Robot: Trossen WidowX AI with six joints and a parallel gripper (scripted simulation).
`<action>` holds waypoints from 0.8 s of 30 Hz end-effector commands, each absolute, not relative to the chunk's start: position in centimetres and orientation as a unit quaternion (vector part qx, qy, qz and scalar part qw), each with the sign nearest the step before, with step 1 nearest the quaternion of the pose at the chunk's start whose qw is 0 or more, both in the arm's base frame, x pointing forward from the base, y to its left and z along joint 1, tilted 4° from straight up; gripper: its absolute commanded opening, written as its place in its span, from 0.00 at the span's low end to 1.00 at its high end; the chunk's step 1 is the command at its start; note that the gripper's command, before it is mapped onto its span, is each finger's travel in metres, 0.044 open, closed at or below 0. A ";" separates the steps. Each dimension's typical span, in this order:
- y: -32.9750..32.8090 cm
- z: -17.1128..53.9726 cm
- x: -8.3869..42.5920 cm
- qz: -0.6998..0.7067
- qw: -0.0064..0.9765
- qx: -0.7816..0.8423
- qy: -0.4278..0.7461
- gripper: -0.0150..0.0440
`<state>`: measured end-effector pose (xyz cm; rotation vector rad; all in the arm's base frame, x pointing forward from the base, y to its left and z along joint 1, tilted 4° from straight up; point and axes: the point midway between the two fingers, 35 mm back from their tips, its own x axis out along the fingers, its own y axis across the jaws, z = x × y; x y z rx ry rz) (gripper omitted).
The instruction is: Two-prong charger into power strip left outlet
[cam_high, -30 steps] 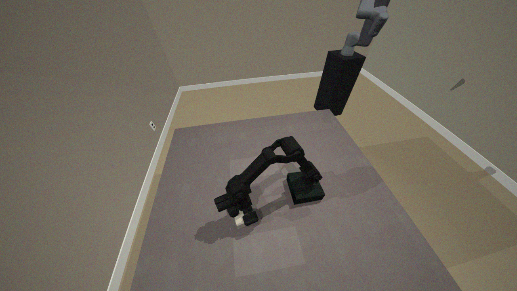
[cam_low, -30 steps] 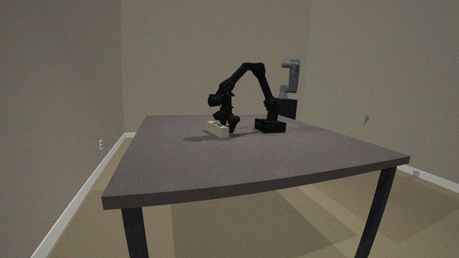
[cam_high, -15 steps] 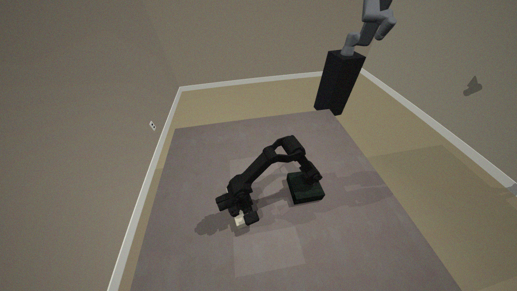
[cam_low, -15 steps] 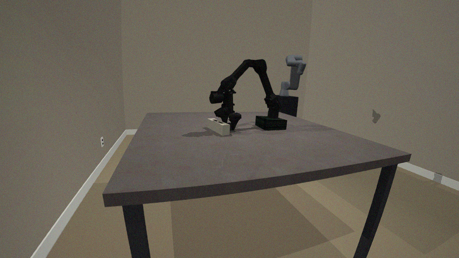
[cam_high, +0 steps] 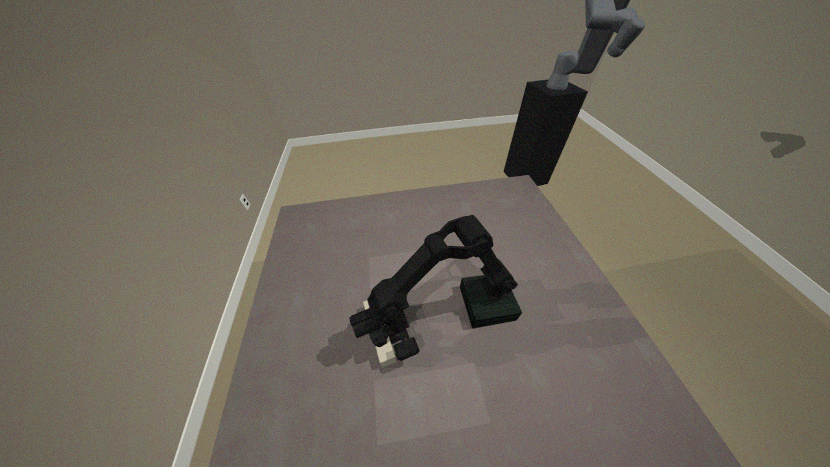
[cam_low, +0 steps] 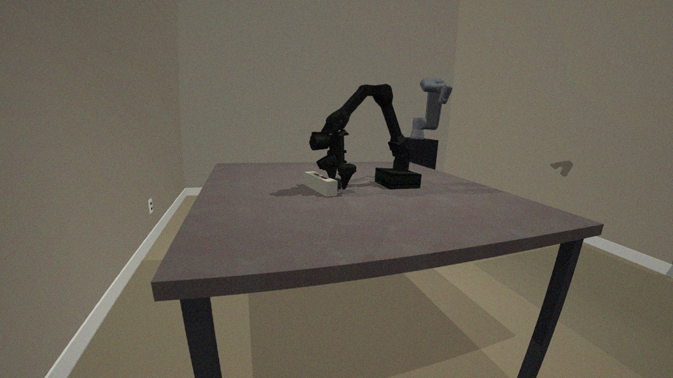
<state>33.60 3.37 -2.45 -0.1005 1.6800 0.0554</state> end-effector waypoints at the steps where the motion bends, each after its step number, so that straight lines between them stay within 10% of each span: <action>1: 3.4 -2.1 33.4 0.028 0.670 -0.045 0.740 1.00; 24: 3.1 -2.2 31.0 0.028 0.670 -0.045 0.741 1.00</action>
